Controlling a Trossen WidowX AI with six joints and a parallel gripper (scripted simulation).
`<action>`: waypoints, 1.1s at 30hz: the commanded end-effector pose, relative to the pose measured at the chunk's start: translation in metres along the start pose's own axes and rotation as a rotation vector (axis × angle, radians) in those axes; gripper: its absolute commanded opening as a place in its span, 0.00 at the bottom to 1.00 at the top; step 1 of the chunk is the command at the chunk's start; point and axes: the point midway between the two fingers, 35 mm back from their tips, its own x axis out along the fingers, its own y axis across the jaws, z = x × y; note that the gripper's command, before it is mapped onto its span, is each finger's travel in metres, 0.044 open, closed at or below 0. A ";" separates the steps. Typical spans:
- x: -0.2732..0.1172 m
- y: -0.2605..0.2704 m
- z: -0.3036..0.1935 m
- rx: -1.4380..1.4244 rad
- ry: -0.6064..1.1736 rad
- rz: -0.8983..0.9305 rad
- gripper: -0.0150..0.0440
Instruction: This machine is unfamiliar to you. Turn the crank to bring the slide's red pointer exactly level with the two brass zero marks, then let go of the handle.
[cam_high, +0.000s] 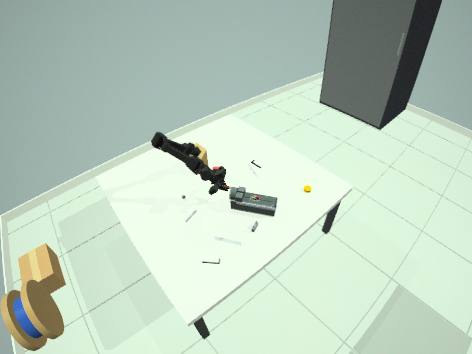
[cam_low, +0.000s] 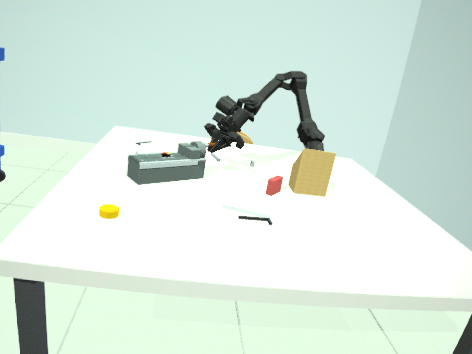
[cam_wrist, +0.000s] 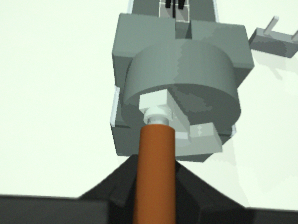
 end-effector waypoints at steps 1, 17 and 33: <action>-0.004 -0.008 0.003 0.000 -0.010 -0.019 0.25; -0.004 -0.010 0.004 0.000 -0.010 -0.019 0.25; -0.004 -0.012 0.004 0.000 -0.010 -0.019 0.25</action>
